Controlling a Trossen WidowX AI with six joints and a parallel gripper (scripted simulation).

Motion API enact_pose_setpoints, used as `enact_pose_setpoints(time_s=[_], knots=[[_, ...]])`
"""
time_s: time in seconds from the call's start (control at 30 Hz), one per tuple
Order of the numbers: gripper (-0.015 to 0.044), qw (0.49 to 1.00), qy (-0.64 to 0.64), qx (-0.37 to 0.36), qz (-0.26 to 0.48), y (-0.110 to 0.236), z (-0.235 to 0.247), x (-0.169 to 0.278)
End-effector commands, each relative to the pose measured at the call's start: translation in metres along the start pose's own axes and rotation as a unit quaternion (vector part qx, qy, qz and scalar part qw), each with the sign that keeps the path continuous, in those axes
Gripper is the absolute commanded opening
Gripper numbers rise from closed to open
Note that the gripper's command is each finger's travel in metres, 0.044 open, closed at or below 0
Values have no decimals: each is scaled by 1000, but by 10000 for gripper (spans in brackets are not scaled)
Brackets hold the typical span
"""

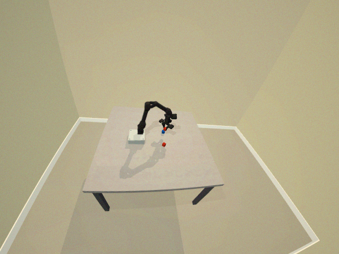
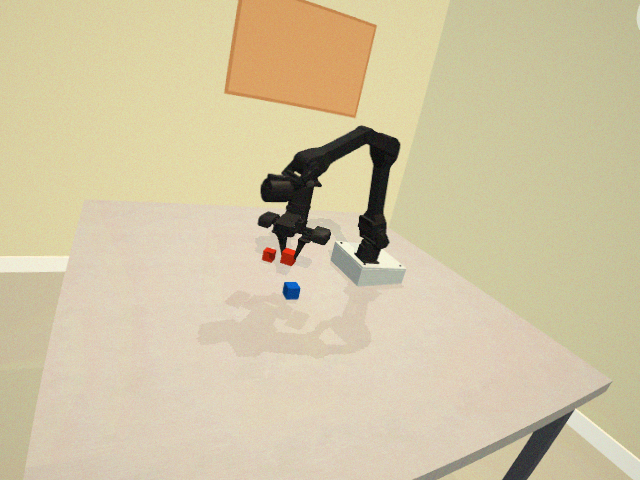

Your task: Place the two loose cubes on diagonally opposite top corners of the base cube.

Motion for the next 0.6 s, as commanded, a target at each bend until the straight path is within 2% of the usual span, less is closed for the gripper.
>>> enact_pose_setpoints(time_s=[0.0,0.57], knots=[[105,1000,-16,1,-4,-3,3,-13],[105,998,-62,0,-6,-18,19,-48]])
Point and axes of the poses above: the point midway between the two fingers, 35 mm back from their tips, its own y axis back along the fingers, its own z axis across the jaws, x = y × z, the point moved 2 cm from there along y, back along the fingers, and after that the axes turned 15 degrees about y, right-handed, at the moved point
